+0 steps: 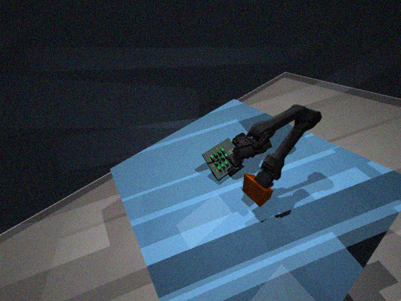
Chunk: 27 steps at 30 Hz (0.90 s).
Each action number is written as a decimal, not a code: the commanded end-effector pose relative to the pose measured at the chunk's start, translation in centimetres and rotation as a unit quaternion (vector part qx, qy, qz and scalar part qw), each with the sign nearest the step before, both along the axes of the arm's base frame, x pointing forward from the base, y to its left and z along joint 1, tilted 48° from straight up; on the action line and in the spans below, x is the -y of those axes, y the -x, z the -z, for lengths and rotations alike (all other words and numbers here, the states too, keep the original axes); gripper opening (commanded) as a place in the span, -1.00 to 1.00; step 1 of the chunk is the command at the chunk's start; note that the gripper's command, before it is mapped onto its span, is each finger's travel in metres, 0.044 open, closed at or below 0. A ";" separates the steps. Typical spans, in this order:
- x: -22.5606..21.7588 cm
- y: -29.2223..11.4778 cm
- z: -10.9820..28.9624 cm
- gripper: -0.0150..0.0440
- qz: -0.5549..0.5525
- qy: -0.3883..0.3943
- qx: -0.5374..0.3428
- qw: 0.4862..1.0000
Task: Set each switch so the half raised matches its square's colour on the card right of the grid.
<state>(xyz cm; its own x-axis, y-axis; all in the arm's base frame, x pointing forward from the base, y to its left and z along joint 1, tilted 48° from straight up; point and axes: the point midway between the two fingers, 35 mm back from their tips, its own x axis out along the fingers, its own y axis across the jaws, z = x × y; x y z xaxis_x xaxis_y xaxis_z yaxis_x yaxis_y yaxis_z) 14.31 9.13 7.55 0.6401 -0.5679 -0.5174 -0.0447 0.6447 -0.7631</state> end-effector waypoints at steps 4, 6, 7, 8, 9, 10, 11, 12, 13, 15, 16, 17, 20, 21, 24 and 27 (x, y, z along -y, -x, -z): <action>1.4 -1.2 2.8 0.51 0.001 -0.012 -0.003 1.000; 2.9 -2.0 4.7 0.33 0.003 -0.019 0.000 1.000; 3.6 -2.4 5.5 0.24 0.004 -0.021 0.002 1.000; 4.5 -2.6 6.3 0.15 0.006 -0.022 0.006 1.000; 5.3 -2.8 6.9 0.06 0.009 -0.022 0.011 1.000; 6.1 -3.0 7.4 -0.03 0.011 -0.022 0.015 1.000; 6.5 -3.0 7.6 -0.11 0.013 -0.021 0.017 1.000; 6.7 -3.0 7.7 -0.20 0.013 -0.021 0.018 1.000; 6.7 -3.0 7.7 -0.29 0.013 -0.021 0.018 1.000; 6.7 -3.0 7.7 -0.47 0.013 -0.021 0.018 1.000; 6.7 -3.0 7.7 -0.49 0.013 -0.021 0.018 1.000; 6.7 -3.0 7.7 -0.49 0.013 -0.021 0.018 1.000; 6.8 -3.2 8.0 -0.49 0.012 -0.022 0.018 1.000; 7.0 -3.5 8.3 -0.49 0.011 -0.024 0.017 1.000; 7.9 -4.5 9.3 -0.49 0.007 -0.025 0.020 0.999; 8.7 -5.2 9.5 -0.49 0.004 -0.021 0.027 0.999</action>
<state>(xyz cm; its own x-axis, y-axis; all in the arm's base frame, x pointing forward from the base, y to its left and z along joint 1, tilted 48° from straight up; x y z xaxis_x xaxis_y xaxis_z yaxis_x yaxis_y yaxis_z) 18.85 1.97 -1.46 0.6573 -0.5399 -0.5257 -0.0023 0.6962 -0.7178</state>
